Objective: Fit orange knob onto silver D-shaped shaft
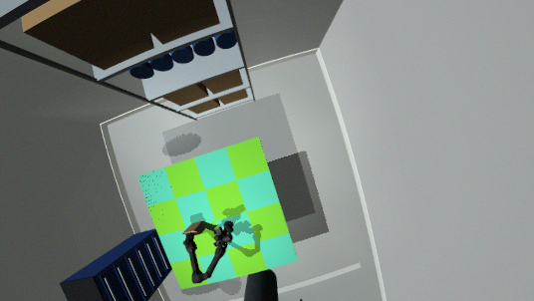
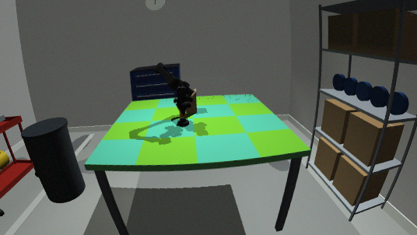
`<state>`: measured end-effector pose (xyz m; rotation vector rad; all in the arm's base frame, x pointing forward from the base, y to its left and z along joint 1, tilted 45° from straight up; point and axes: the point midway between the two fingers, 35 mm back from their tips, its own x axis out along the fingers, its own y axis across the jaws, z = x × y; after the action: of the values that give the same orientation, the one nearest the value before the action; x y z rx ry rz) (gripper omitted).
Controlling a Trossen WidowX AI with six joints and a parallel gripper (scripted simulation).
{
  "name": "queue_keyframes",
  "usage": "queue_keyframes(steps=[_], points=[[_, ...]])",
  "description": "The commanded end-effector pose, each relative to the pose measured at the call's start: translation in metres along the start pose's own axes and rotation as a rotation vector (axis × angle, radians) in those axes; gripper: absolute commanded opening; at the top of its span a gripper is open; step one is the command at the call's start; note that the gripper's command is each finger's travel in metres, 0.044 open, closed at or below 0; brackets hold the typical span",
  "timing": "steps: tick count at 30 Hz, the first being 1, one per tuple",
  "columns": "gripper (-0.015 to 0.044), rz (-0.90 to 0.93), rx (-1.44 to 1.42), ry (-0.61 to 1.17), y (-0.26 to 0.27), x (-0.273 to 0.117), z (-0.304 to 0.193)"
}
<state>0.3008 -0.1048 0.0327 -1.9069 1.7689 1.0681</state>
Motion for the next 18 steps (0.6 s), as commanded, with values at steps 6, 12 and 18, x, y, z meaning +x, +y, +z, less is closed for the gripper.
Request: queue_keyframes(steps=[6,12,18], points=[[0.0,0.0,-0.004,0.003,-0.0001,0.0004,-0.0005],[0.0,0.0,-0.013,0.003,-0.0012,-0.0036,-0.0001],[0.0,0.0,-0.203,0.003,-0.0014,-0.0029,0.0004]])
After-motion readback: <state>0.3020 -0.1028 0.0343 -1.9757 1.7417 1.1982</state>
